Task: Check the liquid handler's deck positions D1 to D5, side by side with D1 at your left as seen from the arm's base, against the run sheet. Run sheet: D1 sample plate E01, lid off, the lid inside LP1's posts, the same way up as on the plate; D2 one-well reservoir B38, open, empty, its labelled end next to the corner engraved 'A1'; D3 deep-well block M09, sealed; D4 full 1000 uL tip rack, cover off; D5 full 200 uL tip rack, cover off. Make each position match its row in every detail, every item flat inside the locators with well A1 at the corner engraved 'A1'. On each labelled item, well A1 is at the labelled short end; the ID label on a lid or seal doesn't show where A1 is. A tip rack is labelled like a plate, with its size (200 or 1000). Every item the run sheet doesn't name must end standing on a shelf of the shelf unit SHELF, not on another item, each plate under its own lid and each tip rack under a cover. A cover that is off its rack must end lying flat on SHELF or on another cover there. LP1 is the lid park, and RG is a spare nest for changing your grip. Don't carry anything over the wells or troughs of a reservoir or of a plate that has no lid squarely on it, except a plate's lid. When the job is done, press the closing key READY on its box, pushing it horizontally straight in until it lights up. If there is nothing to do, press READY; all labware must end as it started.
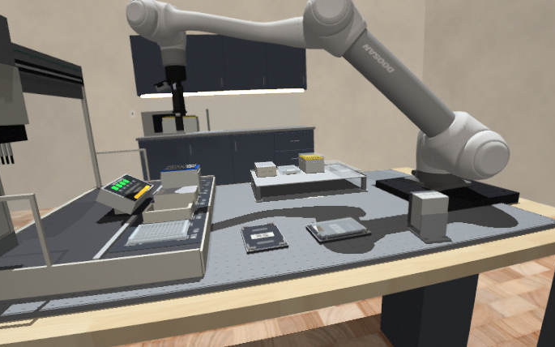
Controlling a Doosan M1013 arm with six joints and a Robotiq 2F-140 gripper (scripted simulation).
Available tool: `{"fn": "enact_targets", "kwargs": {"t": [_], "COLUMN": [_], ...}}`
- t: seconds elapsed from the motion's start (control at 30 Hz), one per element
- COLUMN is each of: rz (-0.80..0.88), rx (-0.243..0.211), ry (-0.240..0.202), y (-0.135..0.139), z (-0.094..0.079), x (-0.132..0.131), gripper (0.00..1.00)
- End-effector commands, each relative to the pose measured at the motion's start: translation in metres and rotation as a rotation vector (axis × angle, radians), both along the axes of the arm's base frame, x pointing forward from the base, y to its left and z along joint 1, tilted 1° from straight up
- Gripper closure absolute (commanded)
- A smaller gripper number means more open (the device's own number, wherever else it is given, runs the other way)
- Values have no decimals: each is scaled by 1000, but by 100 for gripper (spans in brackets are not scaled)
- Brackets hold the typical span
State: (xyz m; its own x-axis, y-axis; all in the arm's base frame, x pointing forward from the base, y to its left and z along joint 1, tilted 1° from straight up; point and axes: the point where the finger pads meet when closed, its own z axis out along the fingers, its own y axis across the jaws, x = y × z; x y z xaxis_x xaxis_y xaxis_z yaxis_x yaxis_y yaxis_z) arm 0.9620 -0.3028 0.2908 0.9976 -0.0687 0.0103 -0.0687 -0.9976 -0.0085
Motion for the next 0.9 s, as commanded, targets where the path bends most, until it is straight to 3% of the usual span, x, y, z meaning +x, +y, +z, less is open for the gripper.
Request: {"fn": "enact_targets", "kwargs": {"t": [0.0, 0.87], "rz": [-2, -2], "rx": [1, 1], "ry": [-3, -3], "y": [1, 2], "z": [2, 2], "x": [1, 1], "gripper": [90, 90]}}
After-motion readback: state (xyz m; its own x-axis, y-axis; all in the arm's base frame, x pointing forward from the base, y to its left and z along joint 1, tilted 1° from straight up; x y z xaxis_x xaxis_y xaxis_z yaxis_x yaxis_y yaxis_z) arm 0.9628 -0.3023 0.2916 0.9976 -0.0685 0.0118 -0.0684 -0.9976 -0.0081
